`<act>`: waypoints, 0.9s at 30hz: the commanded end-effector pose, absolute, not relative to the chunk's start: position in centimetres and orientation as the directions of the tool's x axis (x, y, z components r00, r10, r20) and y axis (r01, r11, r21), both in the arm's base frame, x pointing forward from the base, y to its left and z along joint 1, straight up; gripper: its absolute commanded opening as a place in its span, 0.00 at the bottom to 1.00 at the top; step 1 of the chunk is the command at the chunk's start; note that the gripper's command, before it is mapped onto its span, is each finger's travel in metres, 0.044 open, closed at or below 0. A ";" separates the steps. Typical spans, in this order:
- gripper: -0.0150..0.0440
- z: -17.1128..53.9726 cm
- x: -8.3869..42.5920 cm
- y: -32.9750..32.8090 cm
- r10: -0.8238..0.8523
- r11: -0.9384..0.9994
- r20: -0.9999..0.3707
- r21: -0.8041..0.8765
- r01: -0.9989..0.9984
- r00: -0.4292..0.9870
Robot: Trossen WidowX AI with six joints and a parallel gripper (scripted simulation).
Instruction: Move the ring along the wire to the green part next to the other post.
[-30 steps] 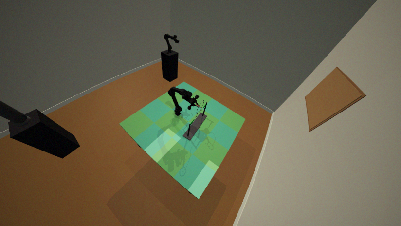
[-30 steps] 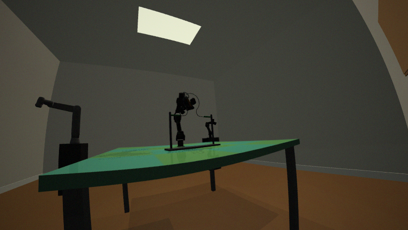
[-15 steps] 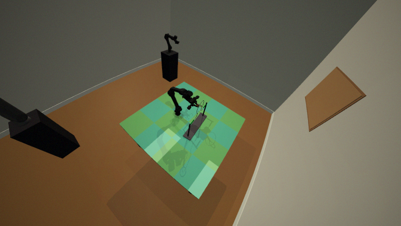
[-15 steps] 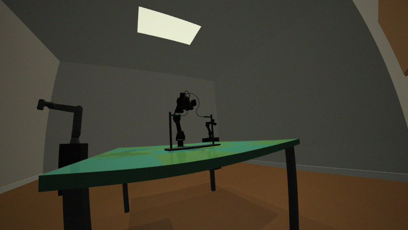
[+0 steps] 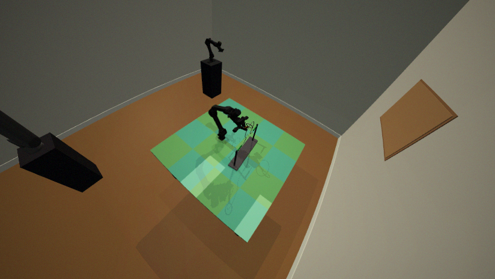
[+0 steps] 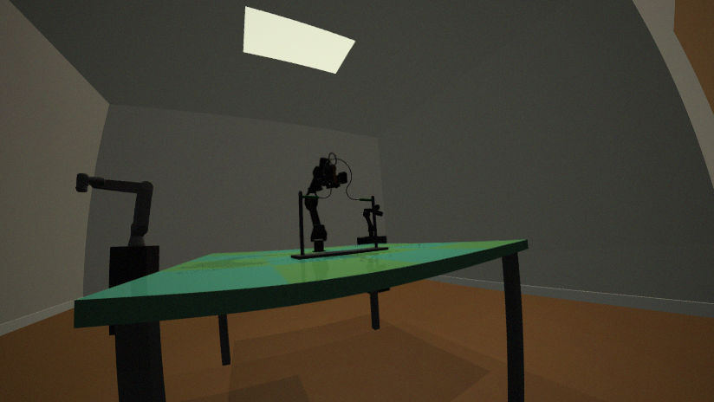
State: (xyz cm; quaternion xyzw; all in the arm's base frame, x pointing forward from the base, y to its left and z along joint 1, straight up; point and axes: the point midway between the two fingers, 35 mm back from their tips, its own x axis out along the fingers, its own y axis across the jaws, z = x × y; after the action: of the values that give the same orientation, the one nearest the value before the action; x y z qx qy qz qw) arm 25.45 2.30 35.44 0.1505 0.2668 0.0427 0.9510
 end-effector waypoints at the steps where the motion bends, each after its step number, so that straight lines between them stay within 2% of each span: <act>1: 0.00 35.3 25.5 2.1 0.133 0.967 -0.497 0.256 -0.001 0.858; 27: 0.00 35.1 25.6 0.8 -0.032 0.998 -0.475 -0.070 -0.001 0.880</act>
State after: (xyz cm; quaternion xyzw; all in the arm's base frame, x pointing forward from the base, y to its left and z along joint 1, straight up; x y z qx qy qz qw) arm 25.57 0.96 35.34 -0.0138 0.2453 -0.0020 0.9693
